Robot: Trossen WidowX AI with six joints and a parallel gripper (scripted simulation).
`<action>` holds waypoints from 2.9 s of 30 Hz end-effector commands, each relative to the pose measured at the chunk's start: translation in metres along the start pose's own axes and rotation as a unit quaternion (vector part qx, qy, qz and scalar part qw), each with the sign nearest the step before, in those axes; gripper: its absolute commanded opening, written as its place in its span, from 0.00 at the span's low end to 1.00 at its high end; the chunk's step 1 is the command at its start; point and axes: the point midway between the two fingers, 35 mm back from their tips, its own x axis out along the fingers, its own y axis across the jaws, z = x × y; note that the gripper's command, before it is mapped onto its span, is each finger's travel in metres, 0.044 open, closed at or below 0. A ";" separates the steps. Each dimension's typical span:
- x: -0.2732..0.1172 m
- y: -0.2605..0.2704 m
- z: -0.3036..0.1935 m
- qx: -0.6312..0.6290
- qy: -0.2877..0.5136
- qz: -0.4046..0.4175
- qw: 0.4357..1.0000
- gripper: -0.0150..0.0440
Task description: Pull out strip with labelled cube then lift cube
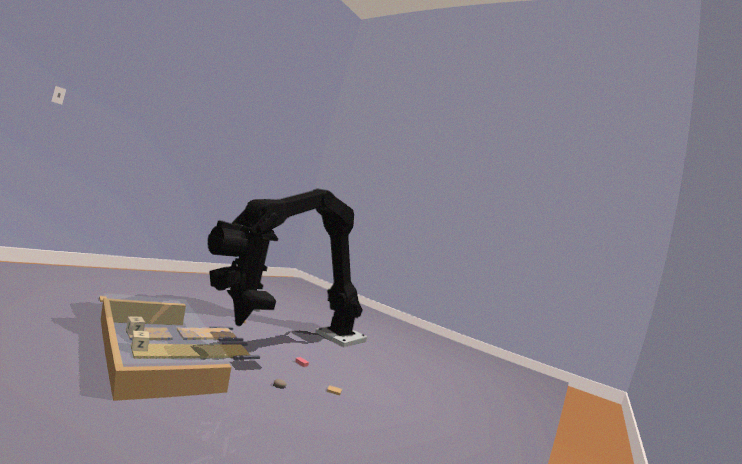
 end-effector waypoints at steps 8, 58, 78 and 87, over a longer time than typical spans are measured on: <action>0.020 0.000 0.000 0.002 0.003 0.002 1.000 0.25; 0.062 -0.003 -0.004 0.002 0.003 0.001 1.000 0.25; 0.064 -0.003 -0.004 0.002 0.003 0.001 1.000 0.25; 0.065 -0.003 -0.004 0.002 0.003 0.001 1.000 0.25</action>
